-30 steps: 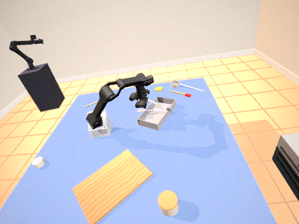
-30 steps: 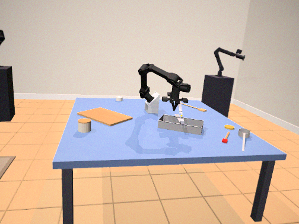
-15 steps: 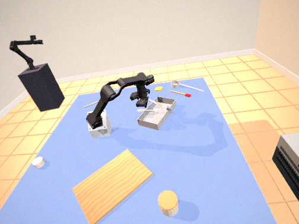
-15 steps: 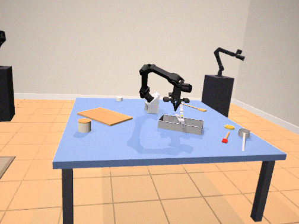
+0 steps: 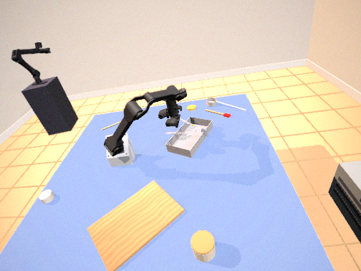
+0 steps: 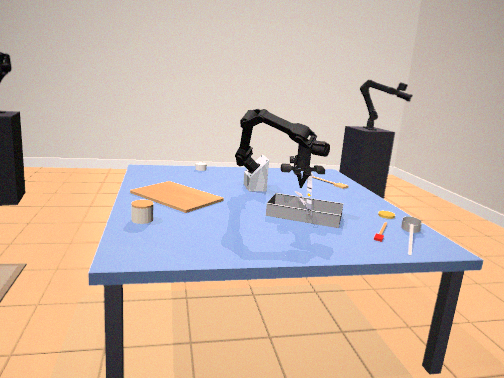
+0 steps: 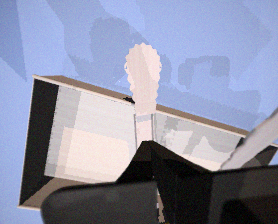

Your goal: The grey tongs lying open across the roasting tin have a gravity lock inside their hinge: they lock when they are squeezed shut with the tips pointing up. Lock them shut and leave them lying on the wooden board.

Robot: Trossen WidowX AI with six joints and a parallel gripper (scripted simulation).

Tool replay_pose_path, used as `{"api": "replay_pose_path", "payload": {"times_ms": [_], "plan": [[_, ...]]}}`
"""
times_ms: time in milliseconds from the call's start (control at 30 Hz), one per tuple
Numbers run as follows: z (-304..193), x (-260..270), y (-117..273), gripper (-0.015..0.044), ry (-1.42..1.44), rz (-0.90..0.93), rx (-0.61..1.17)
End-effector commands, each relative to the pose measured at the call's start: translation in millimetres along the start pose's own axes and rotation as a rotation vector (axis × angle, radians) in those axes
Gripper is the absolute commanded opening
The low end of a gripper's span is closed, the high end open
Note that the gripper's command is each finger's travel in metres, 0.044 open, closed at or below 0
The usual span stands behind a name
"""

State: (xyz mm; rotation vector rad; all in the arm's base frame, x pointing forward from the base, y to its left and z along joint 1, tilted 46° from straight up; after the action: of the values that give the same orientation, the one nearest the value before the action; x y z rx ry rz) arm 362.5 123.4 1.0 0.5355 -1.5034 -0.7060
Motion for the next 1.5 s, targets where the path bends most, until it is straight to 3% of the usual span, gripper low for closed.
{"api": "replay_pose_path", "payload": {"times_ms": [0,867,1467], "plan": [[-1,-6,-2,-0.015,-0.003,0.0,-0.007],[-8,-47,-3,-0.015,-0.004,-0.002,-0.007],[-8,-47,-1,-0.015,0.001,-0.002,0.0]]}}
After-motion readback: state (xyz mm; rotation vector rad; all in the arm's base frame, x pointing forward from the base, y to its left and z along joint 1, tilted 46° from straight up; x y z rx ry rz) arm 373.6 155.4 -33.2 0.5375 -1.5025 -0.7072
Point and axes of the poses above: the point midway between the two fingers, 35 mm back from their tips, its own y axis back along the fingers, its own x axis across the jaws, z = x × y, the point moved 9 cm from there along y, back along the fingers, and after that the axes turned 14 degrees about y, right-handed, at the moved point
